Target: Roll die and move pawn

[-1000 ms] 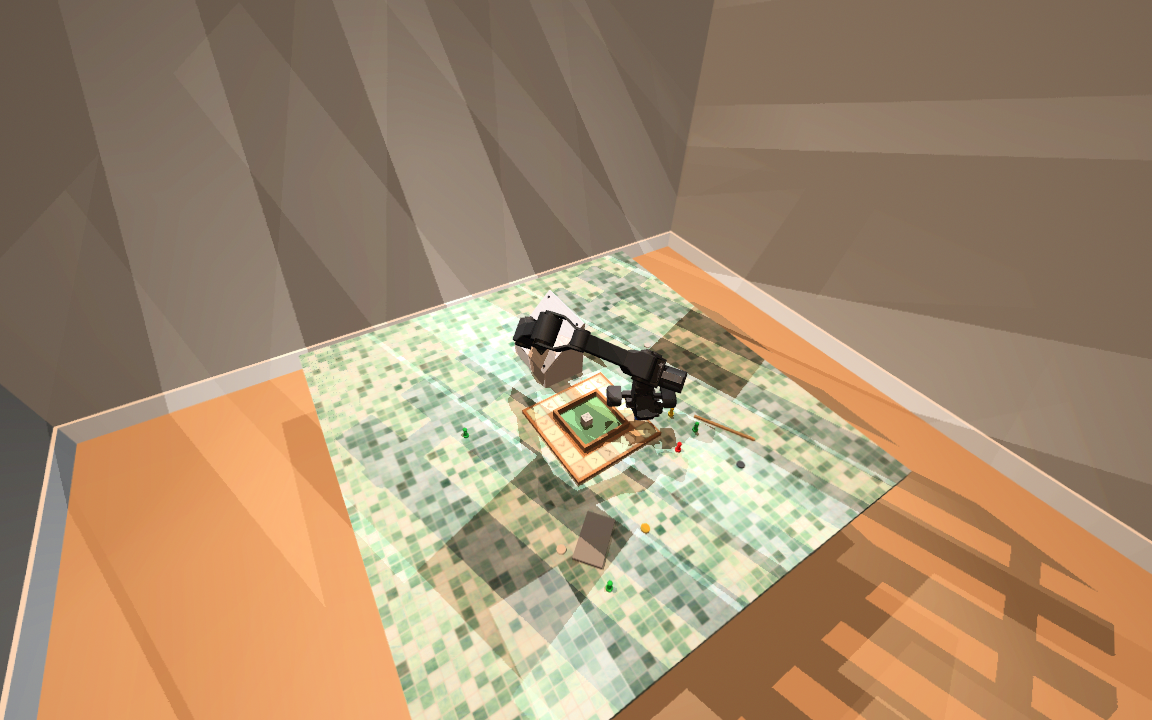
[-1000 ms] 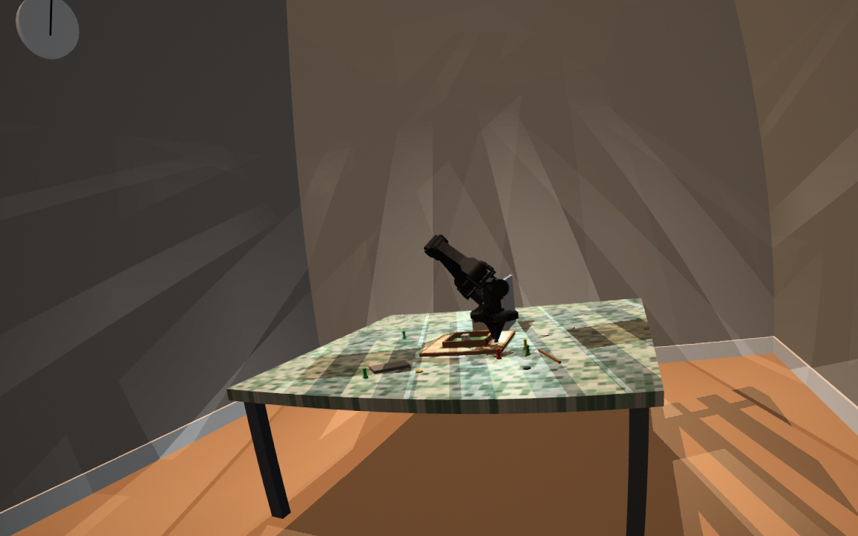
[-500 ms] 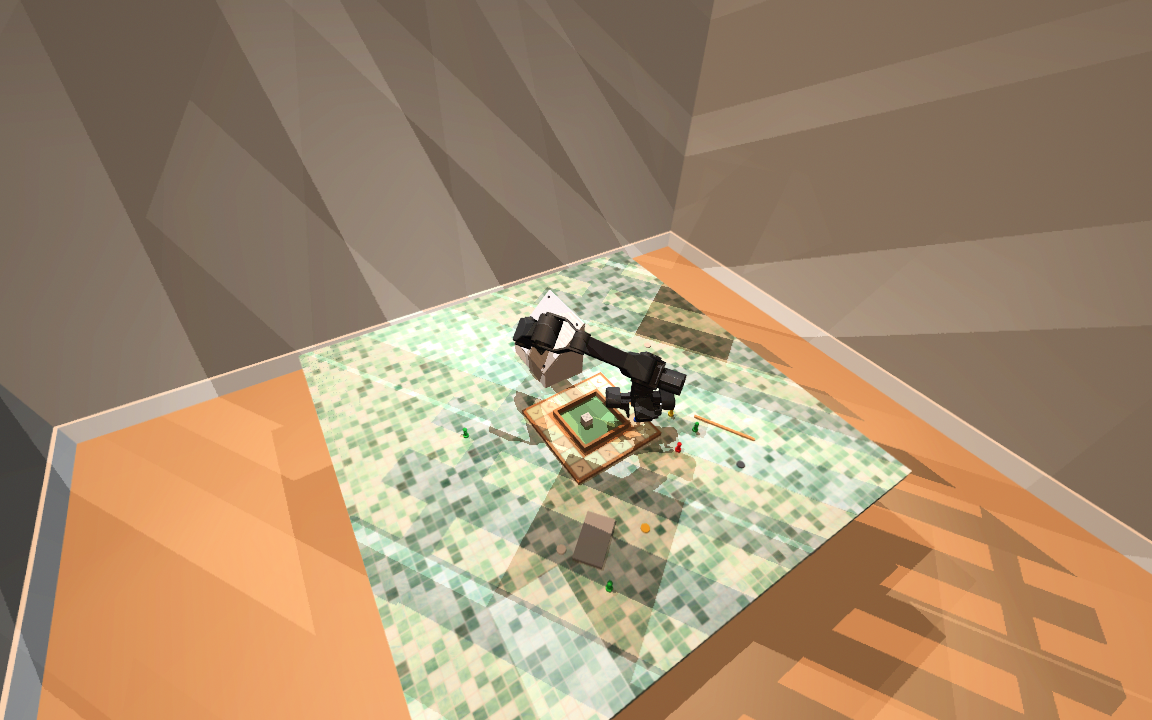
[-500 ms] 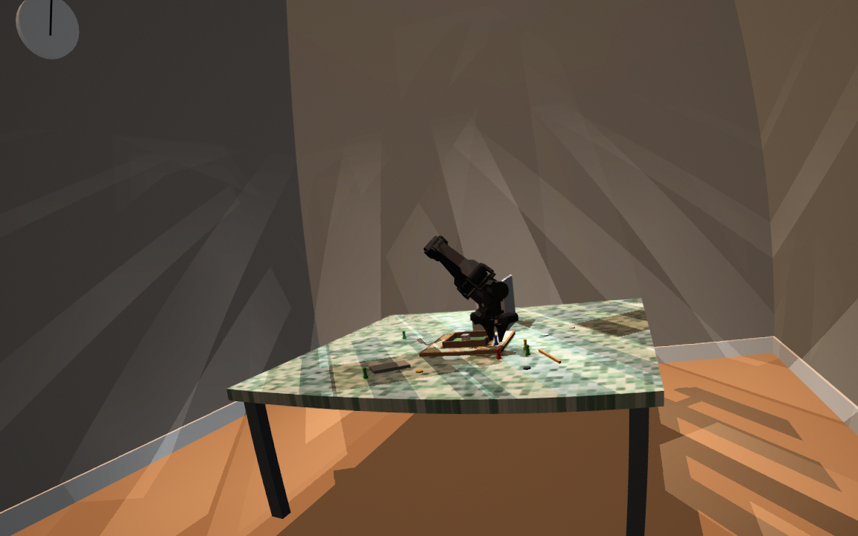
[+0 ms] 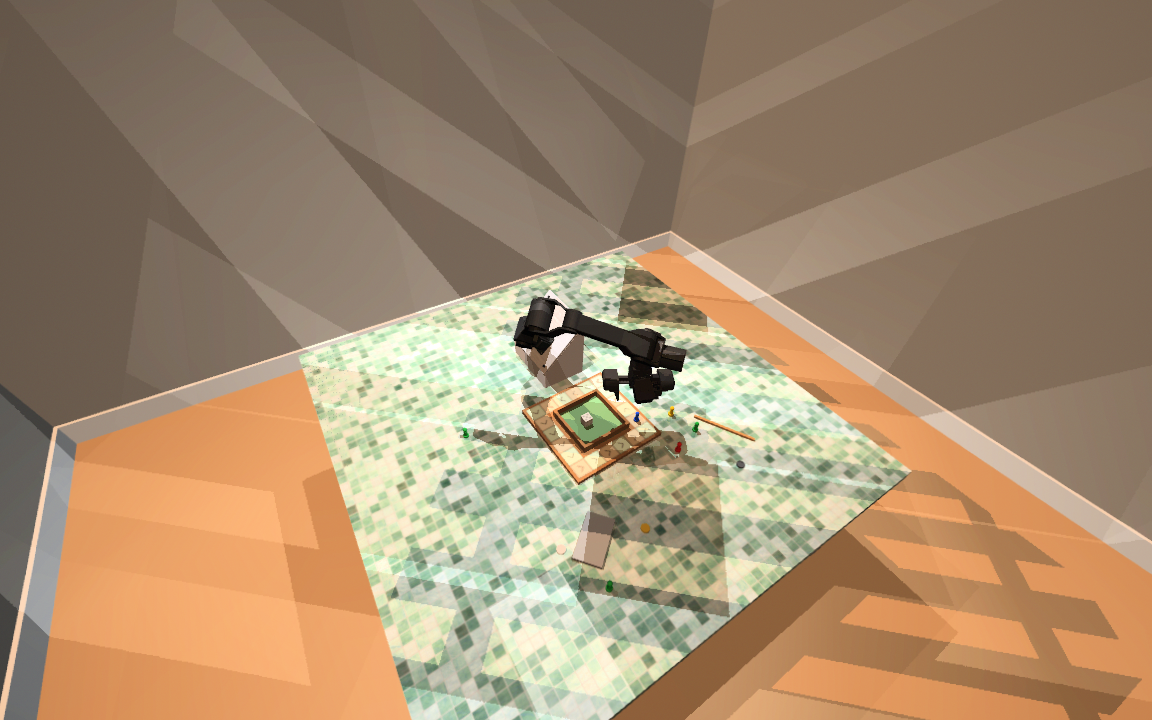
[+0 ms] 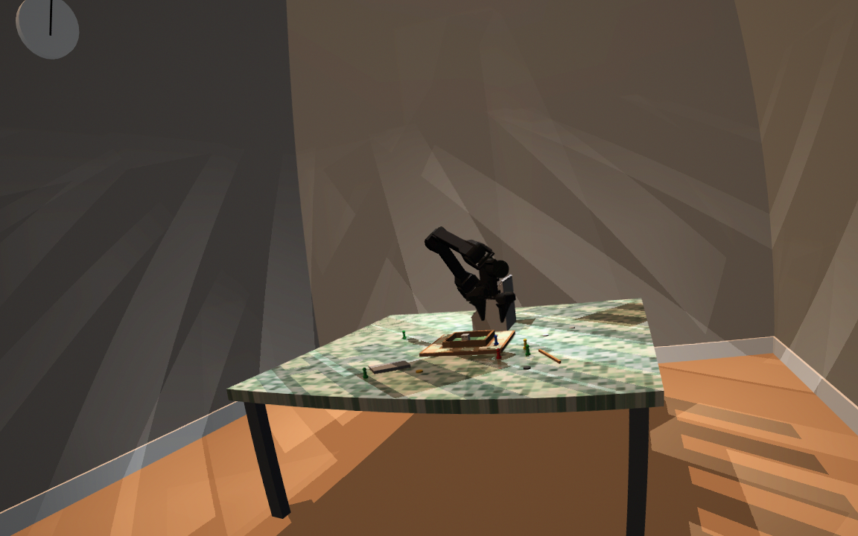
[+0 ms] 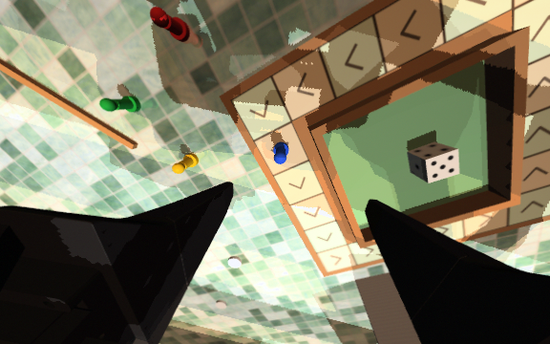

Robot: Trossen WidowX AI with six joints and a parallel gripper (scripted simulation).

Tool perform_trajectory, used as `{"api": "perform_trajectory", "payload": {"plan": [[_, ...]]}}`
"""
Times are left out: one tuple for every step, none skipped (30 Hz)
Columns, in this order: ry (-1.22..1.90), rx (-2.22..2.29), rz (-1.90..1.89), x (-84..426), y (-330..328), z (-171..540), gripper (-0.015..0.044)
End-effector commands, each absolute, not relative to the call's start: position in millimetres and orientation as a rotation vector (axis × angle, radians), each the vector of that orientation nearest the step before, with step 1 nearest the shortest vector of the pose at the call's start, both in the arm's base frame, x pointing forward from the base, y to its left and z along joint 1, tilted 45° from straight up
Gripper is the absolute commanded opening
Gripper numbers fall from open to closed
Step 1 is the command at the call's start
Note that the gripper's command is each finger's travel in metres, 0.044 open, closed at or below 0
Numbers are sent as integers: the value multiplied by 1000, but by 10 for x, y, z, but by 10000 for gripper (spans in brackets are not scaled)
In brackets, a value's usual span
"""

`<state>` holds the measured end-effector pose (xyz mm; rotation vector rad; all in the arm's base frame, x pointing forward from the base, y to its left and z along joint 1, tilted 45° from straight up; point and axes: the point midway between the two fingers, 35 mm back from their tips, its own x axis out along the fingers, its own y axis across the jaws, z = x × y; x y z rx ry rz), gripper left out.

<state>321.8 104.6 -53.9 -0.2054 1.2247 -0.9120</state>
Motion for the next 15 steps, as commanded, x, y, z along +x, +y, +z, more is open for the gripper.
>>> {"api": "perform_trajectory", "payload": {"plan": [[1274,-291,-829,2906,1097,-161,440],[1291,-320,-806,2800,1080,-67,440],[1308,-349,-783,2692,1058,21,440],[1324,-379,-760,2583,1032,106,440],[1340,-408,-737,2473,1000,185,440],[1356,-438,-714,2363,964,259,440],[1371,-467,-691,2251,923,329,440],[1386,-497,-668,2140,877,393,440],[1331,-400,-741,2505,1008,179,440],[1331,-400,-741,2505,1008,179,440],[1331,-400,-741,2505,1008,179,440],[1331,-400,-741,2505,1008,179,440],[1331,-400,-741,2505,1008,179,440],[1331,-400,-741,2505,1008,179,440],[1331,-400,-741,2505,1008,179,440]]}}
